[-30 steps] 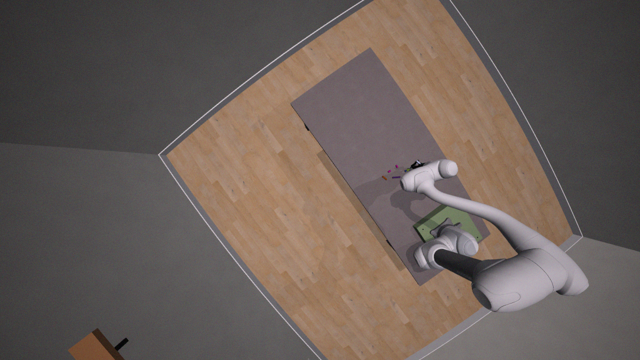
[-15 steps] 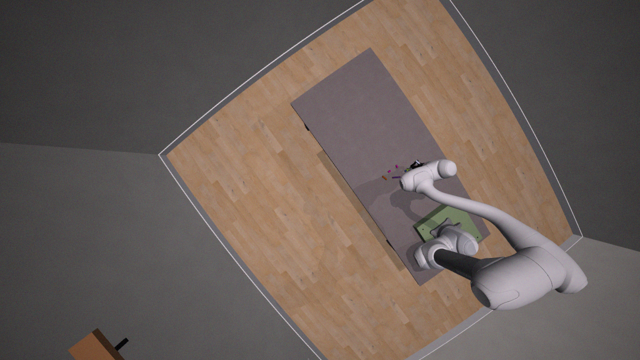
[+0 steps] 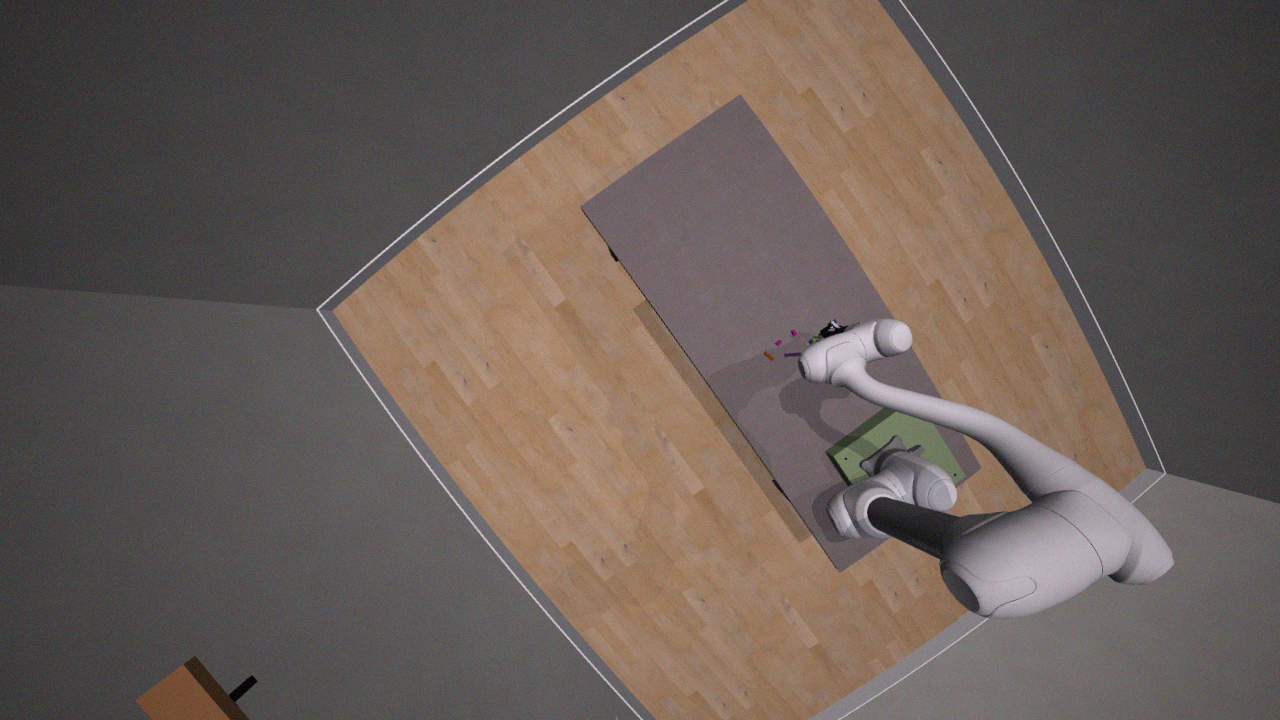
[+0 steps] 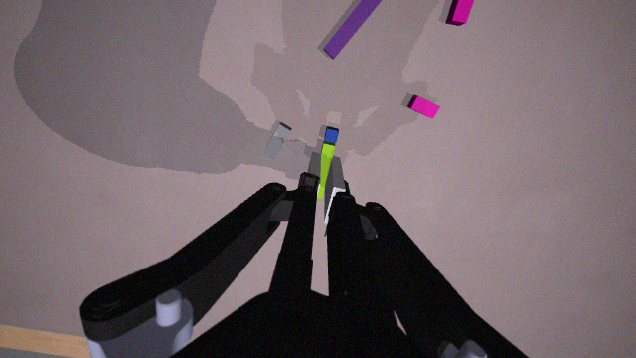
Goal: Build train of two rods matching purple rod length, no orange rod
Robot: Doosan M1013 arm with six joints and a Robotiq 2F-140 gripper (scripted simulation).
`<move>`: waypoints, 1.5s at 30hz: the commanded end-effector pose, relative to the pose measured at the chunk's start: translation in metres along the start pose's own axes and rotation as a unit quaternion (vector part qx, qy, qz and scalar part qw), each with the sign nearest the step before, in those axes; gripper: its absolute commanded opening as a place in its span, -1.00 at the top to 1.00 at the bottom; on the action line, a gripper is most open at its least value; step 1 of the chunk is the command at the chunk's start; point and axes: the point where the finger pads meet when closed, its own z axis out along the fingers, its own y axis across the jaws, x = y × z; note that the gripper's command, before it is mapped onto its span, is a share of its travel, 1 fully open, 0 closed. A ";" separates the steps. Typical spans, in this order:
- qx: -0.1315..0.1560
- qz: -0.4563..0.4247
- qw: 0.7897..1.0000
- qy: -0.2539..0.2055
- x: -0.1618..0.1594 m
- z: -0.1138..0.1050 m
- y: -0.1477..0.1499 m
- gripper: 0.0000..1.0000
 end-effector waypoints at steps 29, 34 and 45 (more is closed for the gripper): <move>0.000 0.000 1.000 0.000 0.000 0.000 0.000 0.94; 0.000 0.000 1.000 0.000 0.000 0.000 0.000 0.85; 0.000 0.000 1.000 0.000 0.000 0.000 0.000 0.71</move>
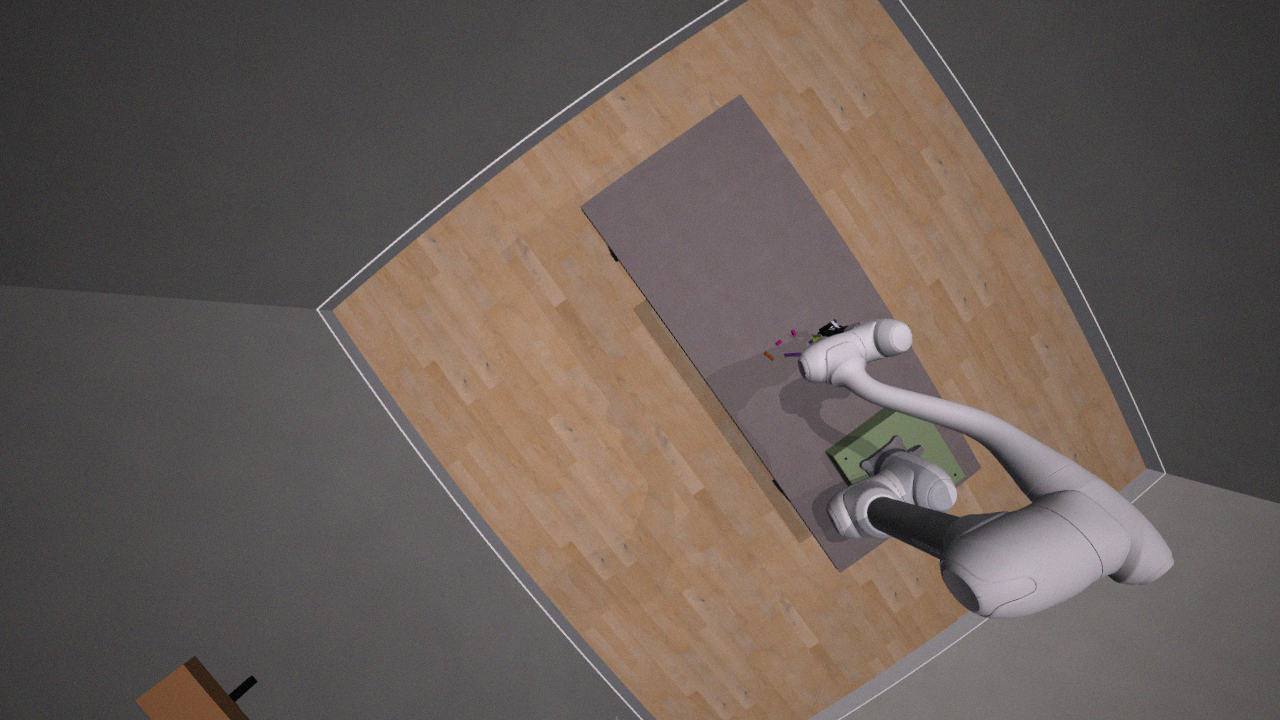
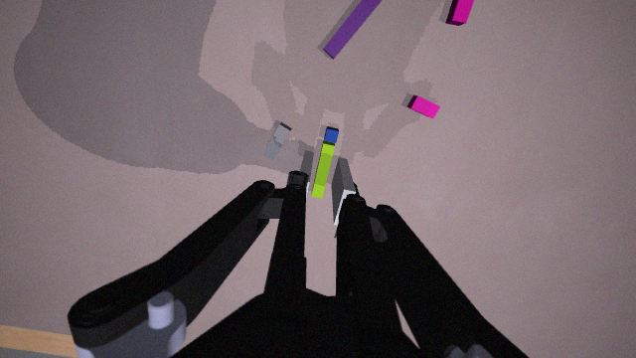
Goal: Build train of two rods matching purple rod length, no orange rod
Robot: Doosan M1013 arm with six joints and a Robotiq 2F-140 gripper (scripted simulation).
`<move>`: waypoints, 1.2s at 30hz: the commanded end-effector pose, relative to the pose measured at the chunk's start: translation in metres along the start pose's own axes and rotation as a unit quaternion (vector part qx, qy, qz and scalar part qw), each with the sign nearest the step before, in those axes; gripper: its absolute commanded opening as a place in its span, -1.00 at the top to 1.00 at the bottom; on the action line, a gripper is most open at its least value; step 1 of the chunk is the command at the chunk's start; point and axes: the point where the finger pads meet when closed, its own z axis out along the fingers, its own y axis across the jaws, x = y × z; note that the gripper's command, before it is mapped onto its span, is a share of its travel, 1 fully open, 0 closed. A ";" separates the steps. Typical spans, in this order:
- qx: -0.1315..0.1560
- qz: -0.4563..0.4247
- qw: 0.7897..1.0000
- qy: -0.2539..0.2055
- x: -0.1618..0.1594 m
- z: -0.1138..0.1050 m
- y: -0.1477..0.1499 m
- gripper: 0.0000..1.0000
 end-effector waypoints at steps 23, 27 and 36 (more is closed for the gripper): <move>0.000 0.000 1.000 0.000 0.000 -0.037 0.000 0.71; 0.000 0.000 1.000 0.000 0.000 -0.060 0.000 0.71; 0.000 0.000 1.000 0.000 0.000 -0.087 0.000 0.71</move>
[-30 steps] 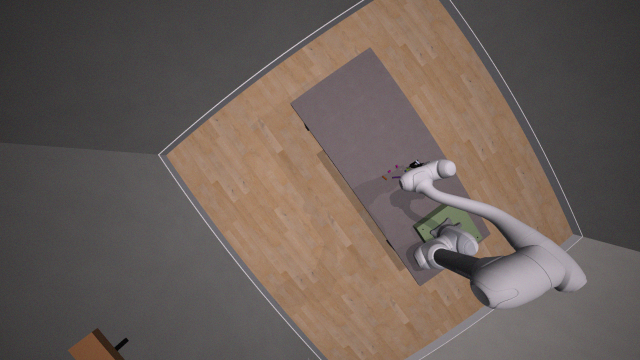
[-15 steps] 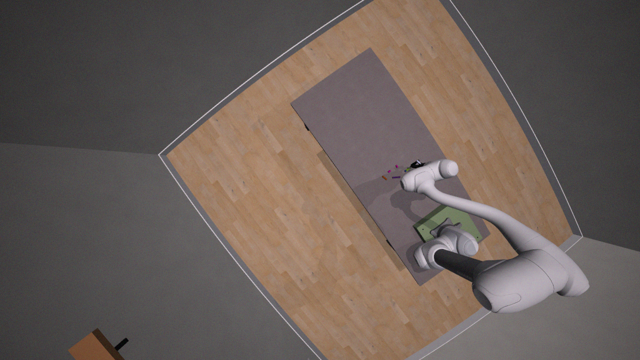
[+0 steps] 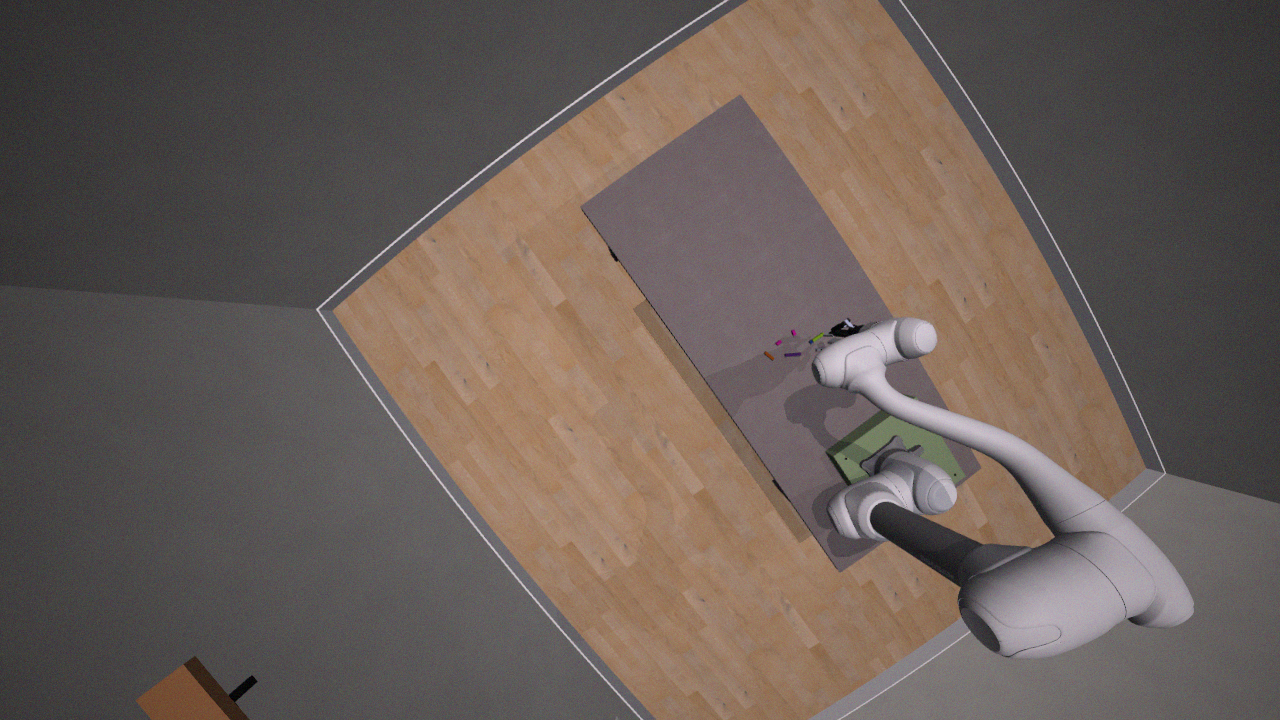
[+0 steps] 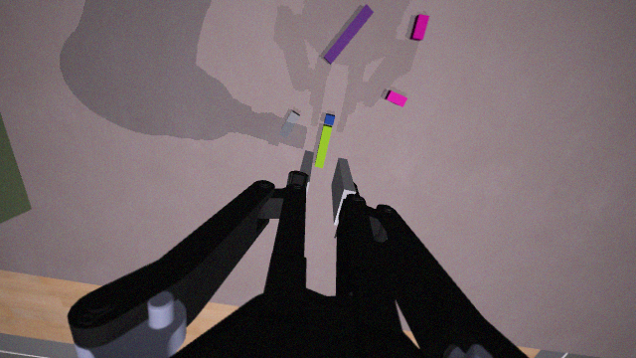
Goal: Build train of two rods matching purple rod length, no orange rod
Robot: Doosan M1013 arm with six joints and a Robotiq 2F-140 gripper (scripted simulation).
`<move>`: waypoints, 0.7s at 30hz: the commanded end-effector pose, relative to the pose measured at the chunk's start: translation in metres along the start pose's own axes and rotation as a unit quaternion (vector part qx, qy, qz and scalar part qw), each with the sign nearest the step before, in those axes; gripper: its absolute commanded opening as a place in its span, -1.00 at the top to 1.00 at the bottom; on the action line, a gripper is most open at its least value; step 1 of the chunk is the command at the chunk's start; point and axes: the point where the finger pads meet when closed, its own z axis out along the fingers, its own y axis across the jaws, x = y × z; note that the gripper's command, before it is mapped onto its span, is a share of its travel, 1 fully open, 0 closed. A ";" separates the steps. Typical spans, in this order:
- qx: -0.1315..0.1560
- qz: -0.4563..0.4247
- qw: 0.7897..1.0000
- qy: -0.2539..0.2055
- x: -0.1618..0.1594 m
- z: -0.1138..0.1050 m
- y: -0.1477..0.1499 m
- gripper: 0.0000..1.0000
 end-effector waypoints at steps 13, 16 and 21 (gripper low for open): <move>0.000 0.000 1.000 0.000 0.000 -0.011 0.000 -1.00; 0.000 0.000 1.000 0.000 0.000 -0.011 0.000 -1.00; 0.000 0.000 1.000 0.000 0.000 -0.011 0.000 -1.00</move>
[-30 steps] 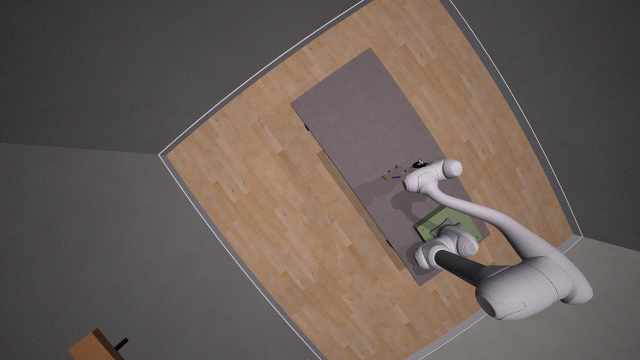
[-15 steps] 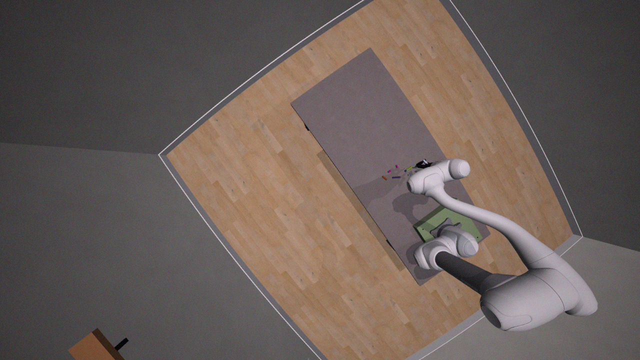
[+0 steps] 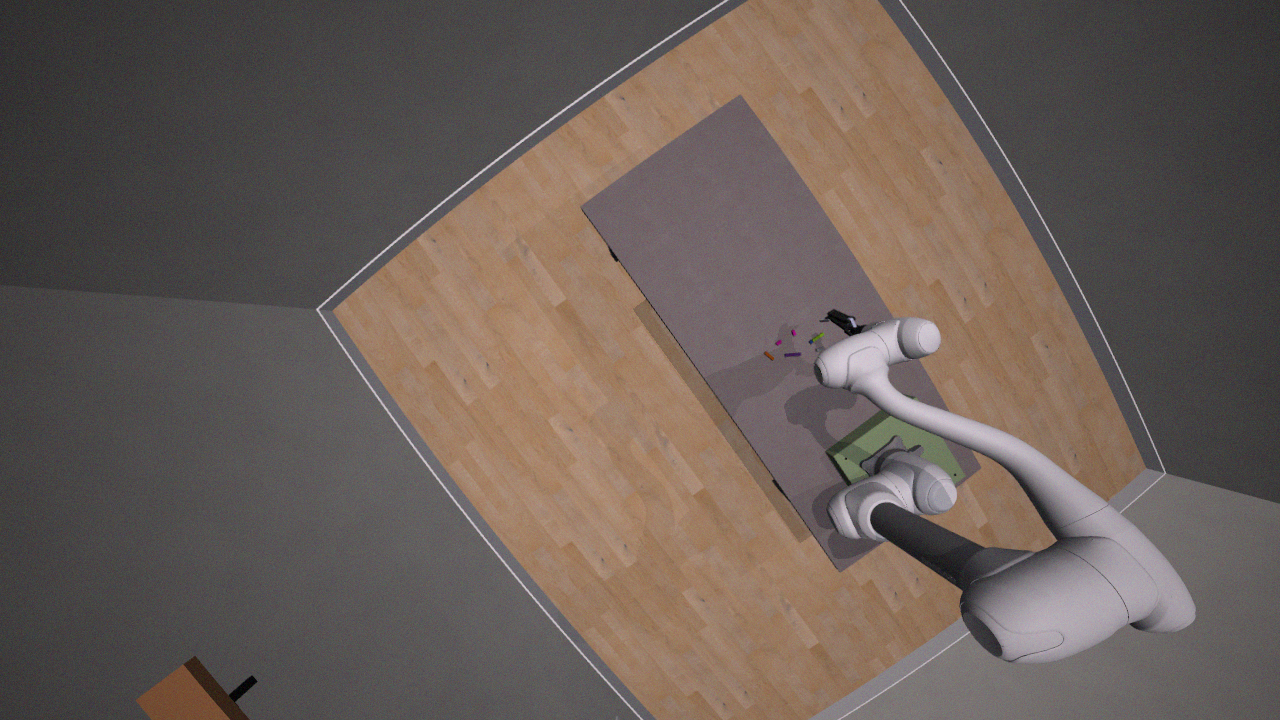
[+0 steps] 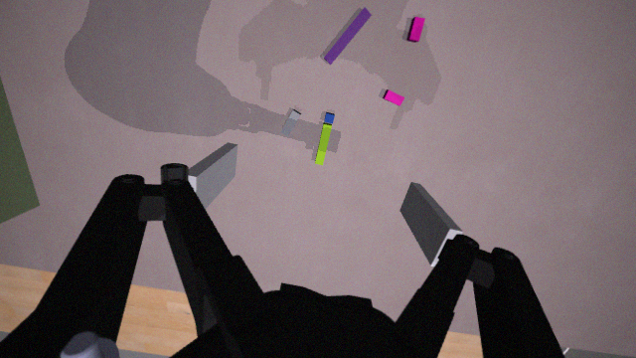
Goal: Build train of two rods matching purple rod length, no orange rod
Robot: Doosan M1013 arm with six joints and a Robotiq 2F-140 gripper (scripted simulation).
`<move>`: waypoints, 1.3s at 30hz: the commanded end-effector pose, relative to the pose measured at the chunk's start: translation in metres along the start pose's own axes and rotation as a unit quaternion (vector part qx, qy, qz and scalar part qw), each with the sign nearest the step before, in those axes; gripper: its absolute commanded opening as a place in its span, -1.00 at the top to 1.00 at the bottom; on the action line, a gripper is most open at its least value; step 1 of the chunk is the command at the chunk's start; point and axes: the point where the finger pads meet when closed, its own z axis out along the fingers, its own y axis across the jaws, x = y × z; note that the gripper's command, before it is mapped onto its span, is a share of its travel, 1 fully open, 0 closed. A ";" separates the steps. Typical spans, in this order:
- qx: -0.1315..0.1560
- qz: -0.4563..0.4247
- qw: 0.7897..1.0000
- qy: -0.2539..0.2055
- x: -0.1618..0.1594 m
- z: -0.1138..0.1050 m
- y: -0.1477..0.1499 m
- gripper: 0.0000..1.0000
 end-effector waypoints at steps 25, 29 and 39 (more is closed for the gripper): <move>0.000 0.000 1.000 0.000 0.000 -0.054 0.000 -1.00; 0.000 0.000 1.000 0.000 0.000 -0.062 0.000 -1.00; 0.000 0.000 1.000 0.000 0.000 -0.076 0.000 -1.00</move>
